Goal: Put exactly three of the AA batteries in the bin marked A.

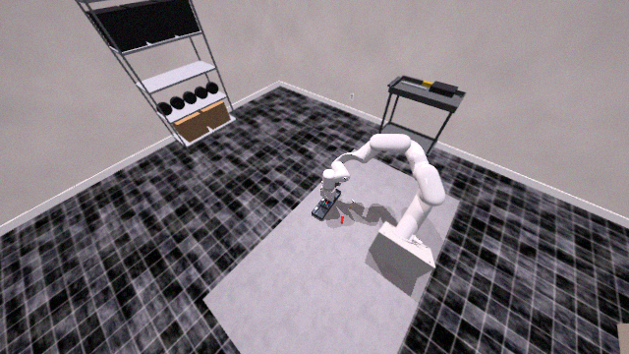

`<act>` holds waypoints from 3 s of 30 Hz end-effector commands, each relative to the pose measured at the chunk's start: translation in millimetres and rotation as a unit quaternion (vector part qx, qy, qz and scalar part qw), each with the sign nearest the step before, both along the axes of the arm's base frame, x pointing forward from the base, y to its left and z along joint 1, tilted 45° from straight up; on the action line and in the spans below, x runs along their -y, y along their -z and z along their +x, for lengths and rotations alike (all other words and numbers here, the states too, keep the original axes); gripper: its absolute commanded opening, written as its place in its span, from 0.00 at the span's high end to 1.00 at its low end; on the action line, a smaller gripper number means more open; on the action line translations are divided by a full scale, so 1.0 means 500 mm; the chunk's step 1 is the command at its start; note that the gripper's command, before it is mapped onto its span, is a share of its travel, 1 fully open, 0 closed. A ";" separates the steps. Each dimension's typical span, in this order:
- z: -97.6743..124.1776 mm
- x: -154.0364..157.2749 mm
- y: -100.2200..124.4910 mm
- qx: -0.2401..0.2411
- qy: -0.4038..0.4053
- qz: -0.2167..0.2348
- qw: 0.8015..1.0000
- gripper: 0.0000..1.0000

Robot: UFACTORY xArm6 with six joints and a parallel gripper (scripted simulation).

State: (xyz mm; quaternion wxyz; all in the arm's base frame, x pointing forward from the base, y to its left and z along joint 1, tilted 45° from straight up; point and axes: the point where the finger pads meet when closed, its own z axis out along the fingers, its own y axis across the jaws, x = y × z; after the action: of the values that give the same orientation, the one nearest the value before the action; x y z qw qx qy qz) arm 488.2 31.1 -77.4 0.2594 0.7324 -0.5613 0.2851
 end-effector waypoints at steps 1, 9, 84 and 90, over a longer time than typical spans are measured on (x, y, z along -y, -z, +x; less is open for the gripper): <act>0.002 -0.002 -0.002 0.001 -0.001 0.001 1.000 1.00; 0.002 -0.002 -0.002 0.001 -0.001 0.001 1.000 0.72; -0.041 -0.237 -0.238 0.001 -0.001 0.001 1.000 0.00; -0.041 -0.237 -0.238 0.001 -0.001 0.001 1.000 0.00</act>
State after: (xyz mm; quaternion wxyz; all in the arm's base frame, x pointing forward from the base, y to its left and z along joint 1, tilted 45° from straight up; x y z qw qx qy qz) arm 466.7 147.8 40.1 0.2598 0.7323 -0.5613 0.2849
